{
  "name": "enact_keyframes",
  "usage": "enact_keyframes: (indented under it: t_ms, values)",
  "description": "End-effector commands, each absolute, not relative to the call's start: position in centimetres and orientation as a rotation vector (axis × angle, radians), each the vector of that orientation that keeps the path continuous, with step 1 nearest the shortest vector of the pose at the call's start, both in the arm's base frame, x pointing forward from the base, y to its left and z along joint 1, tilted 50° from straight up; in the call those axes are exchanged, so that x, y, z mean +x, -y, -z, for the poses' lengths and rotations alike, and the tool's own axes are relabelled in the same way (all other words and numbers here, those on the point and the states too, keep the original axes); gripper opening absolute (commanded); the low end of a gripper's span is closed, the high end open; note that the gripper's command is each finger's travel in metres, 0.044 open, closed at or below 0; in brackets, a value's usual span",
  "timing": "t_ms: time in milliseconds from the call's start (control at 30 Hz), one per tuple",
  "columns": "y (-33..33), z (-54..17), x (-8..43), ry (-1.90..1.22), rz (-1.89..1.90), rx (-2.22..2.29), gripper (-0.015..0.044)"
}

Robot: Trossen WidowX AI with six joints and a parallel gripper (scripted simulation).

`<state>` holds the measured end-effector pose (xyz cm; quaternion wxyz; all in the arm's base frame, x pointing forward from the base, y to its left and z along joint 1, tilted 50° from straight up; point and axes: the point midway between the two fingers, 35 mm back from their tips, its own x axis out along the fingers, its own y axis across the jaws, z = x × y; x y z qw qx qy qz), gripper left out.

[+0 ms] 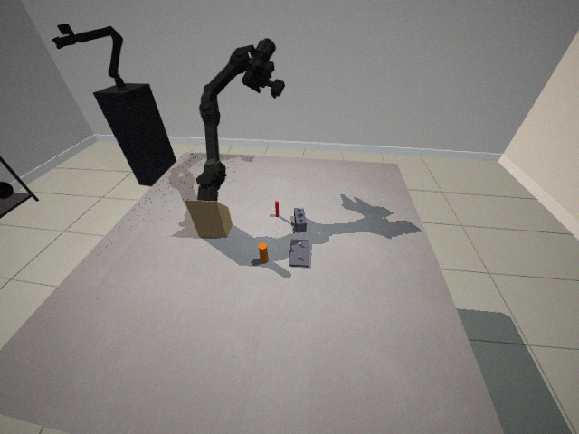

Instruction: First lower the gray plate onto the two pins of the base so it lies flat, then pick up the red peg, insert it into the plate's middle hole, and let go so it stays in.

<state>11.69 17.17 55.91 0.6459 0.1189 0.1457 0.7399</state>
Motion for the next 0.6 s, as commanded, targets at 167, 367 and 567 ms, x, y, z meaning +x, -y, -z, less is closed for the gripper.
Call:
enact_keyframes:
  t_ms: [167,367,567]
  values:
    - [-17.4,-53.0,16.7,-0.45,-1.547,0.331,0.044]
    - [-17.2,-47.6,23.8,-0.725,-1.34,0.531,0.044]
    - [-16.1,-40.8,29.7,-0.983,-1.071,0.709,0.044]
